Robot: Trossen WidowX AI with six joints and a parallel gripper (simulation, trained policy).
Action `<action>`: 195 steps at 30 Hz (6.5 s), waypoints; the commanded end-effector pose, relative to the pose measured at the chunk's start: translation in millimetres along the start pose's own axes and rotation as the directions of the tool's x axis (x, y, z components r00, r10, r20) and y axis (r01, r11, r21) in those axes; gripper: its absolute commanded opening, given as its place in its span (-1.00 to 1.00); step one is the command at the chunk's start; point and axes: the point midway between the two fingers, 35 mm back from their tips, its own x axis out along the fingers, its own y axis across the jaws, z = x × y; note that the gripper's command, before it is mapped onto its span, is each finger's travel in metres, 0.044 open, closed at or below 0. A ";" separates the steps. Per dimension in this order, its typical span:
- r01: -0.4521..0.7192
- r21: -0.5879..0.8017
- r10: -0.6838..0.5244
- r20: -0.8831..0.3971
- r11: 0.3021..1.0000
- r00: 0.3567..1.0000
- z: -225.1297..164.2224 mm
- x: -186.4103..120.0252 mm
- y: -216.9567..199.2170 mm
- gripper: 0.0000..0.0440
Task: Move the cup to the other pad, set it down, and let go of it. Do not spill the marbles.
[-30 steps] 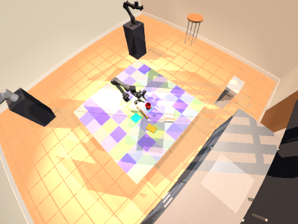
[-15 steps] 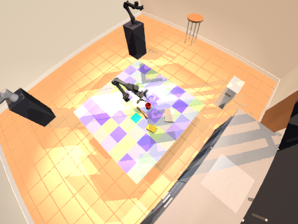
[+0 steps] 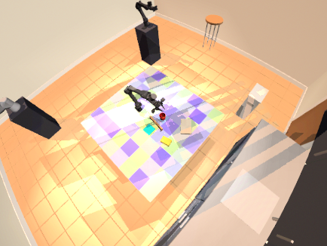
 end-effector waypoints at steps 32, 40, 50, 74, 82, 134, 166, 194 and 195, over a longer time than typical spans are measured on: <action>0.374 0.247 -0.236 -0.451 0.894 0.861 -57.5 29.7 -1.6 -0.48; 0.483 0.215 -0.311 -0.537 0.849 0.785 -75.4 34.7 -14.8 -0.40; 0.598 0.148 -0.393 -0.627 0.787 0.672 -97.5 36.8 -31.4 -0.32; 0.767 0.021 -0.525 -0.717 0.641 0.458 -148.1 51.6 -67.1 -0.23; 0.790 -0.008 -0.550 -0.722 0.613 0.420 -166.5 62.8 -79.2 -0.19; 0.733 -0.001 -0.524 -0.701 0.680 0.485 -172.3 70.2 -102.6 -1.00; 0.738 0.299 -0.501 -0.578 0.604 0.644 -70.5 40.1 -142.4 -1.00; 0.760 0.422 -0.550 -0.525 0.495 0.650 -60.5 30.7 -230.4 -1.00; 0.761 0.424 -0.551 -0.525 0.491 0.649 -61.8 30.8 -233.1 -1.00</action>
